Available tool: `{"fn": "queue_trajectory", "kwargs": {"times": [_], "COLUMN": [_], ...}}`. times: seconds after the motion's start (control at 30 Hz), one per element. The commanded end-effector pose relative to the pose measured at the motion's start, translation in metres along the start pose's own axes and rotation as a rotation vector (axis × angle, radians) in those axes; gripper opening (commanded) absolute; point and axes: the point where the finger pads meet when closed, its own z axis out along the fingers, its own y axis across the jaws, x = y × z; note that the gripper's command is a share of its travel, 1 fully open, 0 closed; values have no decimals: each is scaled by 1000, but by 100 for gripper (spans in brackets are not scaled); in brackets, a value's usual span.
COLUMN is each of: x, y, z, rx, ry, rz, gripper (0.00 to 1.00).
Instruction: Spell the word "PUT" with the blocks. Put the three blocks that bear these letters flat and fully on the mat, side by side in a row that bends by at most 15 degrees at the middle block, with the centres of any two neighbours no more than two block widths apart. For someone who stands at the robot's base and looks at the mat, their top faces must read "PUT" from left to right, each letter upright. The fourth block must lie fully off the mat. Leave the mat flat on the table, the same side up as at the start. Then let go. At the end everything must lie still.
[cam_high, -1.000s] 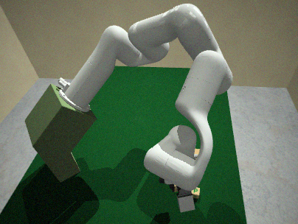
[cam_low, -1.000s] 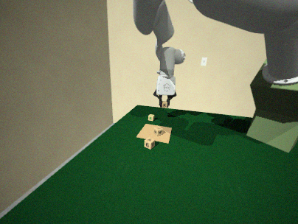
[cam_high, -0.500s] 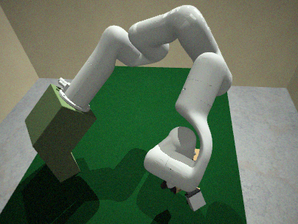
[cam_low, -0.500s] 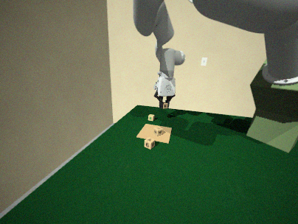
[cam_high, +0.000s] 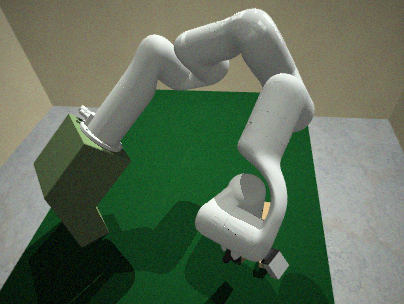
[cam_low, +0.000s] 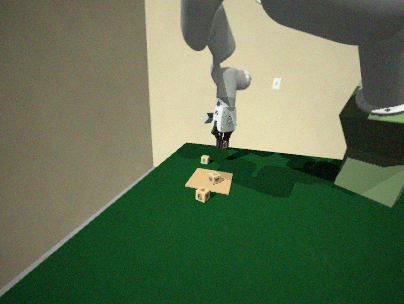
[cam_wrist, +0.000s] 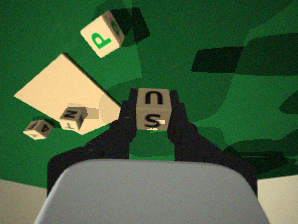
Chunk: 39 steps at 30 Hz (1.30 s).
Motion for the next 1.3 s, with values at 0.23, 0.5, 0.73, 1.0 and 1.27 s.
{"fn": "queue_trajectory", "kwargs": {"times": [0.23,0.5,0.73,1.0,1.27], "x": [1,1,0,0,0], "y": [0,0,0,0,0], "z": [4,7,9,12,12], "rx": [3,1,0,-1,-2], "ry": [17,17,17,17,16], "rz": [-281,-454,-593,-725,-733], "gripper": [27,27,27,27,27]}}
